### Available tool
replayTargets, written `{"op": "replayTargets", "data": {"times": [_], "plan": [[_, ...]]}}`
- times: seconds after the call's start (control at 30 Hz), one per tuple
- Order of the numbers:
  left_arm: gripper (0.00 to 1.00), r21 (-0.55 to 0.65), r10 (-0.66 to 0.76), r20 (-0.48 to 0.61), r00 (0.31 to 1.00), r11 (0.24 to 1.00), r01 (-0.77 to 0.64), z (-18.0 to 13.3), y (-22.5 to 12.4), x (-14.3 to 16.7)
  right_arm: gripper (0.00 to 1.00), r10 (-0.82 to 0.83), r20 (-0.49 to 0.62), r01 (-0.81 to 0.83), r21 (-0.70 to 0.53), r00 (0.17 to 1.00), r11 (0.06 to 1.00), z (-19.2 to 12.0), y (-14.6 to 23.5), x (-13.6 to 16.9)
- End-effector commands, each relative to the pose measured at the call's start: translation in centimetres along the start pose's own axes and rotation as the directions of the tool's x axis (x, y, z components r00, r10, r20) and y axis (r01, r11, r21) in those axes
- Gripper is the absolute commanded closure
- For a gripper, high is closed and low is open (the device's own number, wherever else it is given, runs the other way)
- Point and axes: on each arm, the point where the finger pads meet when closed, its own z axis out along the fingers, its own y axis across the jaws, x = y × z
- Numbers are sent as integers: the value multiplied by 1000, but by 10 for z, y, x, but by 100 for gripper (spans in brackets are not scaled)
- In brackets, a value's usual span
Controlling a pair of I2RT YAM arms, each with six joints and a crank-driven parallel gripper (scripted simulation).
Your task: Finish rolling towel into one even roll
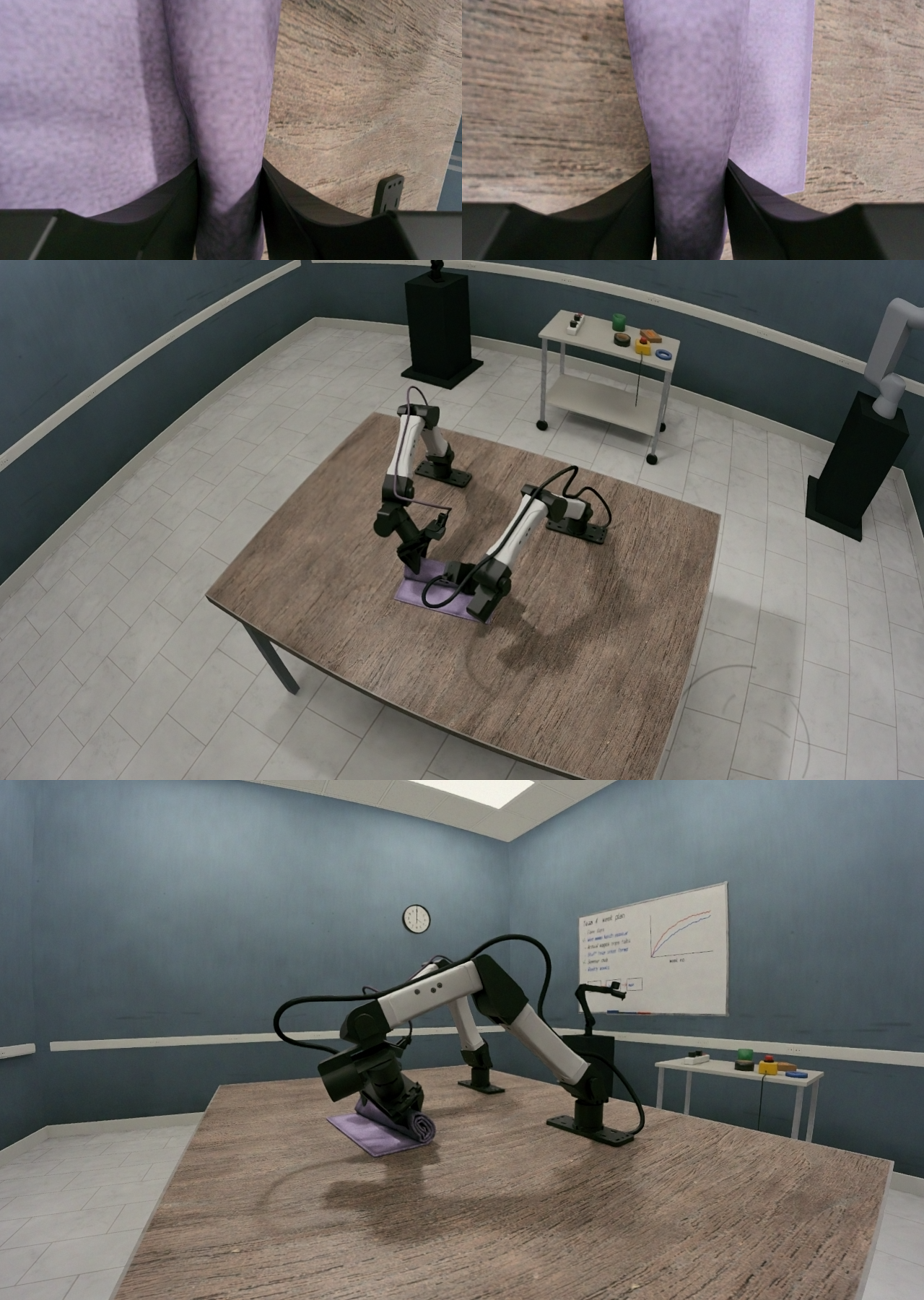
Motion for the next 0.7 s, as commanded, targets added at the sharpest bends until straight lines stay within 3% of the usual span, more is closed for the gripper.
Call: {"op": "replayTargets", "data": {"times": [0.0, 0.3, 0.6, 0.67], "plan": [[64, 54, 5, -3, 1000, 999, -5, -1, 1, -4, 62, -16, 11, 16, 12, 1000, 1000, 2, -8, 1], [64, 54, 5, -3, 1000, 999, -5, -1, 1, -4, 64, -16, 11, 16, 12, 1000, 1000, 2, -8, 1], [35, 54, 5, -3, 1000, 999, -5, -6, -3, -8, 64, -16, 11, 16, 12, 1000, 1000, 2, -8, 1], [35, 54, 5, -3, 1000, 999, -5, -6, -3, -8, 64, -16, 11, 16, 12, 1000, 1000, 2, -8, 1]]}}
